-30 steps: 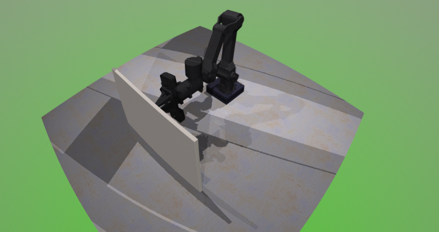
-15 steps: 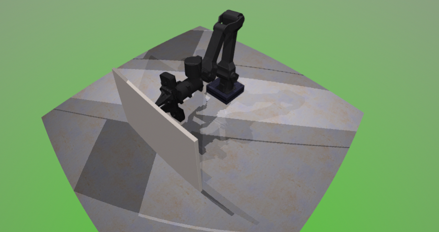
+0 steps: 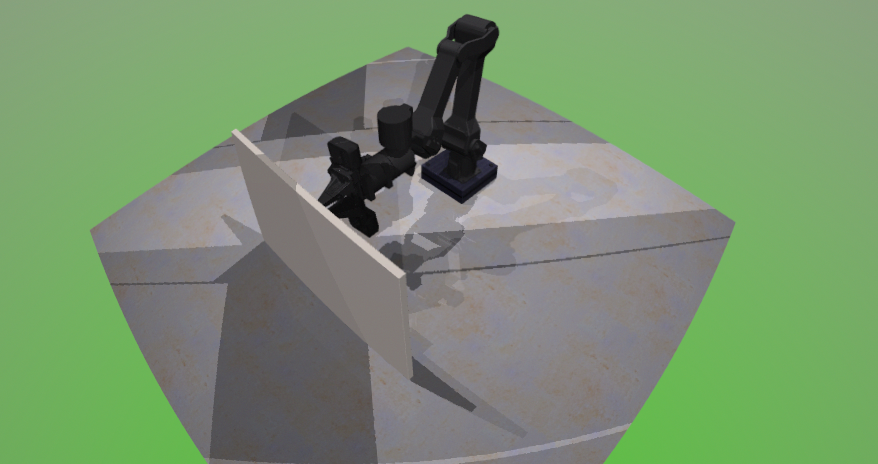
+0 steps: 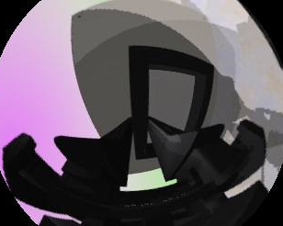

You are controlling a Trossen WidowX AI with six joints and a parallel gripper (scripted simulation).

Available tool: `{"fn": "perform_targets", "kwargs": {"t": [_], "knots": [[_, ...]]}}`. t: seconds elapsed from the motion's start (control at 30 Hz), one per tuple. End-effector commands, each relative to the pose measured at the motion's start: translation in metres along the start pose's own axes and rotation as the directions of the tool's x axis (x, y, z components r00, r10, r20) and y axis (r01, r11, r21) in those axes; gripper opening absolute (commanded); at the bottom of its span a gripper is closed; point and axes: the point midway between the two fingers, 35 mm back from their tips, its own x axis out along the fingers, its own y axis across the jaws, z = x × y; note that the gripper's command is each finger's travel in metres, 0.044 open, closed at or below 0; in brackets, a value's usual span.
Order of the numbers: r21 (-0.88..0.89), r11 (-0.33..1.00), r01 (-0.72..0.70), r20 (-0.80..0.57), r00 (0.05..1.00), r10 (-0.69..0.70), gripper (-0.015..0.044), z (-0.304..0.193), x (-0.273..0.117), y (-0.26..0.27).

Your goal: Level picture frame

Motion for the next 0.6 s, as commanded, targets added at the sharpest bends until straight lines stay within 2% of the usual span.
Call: {"fn": "perform_targets", "kwargs": {"t": [0.0, 0.57], "knots": [[0.004, 1.0, -0.027, -0.004, 1.0, 0.027, 0.0, -0.001, 0.0, 0.0102], [0.004, 1.0, -0.027, -0.004, 1.0, 0.027, 0.0, -0.0011, 0.0, 0.0083]]}}
